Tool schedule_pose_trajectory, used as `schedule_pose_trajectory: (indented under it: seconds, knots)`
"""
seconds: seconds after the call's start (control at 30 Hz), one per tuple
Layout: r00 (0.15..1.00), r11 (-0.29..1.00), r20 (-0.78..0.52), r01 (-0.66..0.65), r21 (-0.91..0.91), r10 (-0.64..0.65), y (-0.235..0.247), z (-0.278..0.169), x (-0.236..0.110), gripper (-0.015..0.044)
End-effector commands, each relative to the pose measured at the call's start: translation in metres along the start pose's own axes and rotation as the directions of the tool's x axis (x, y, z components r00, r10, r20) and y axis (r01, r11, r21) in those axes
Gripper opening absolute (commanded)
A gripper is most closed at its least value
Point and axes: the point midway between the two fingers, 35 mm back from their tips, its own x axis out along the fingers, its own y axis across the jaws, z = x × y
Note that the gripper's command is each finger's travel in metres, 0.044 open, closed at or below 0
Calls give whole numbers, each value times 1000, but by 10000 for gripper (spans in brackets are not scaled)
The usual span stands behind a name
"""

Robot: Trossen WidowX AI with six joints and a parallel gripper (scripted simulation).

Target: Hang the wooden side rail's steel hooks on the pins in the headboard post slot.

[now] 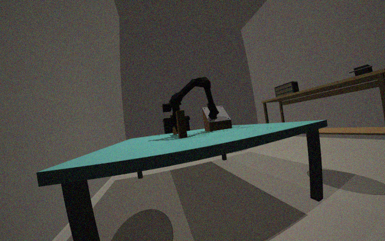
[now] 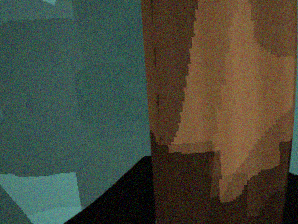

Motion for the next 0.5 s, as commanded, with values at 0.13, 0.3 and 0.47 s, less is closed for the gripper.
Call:
schedule_pose_trajectory:
  seconds: [0.13, 0.3, 0.47]
  knots:
    - [1000, 1000, 2, -11, 2, 11, 2, -2, -4, 0]
    - [1000, 1000, 2, -11, 2, 11, 2, -2, -4, 0]
    - [1000, 1000, 2, -11, 2, 11, 2, -3, -4, 0]
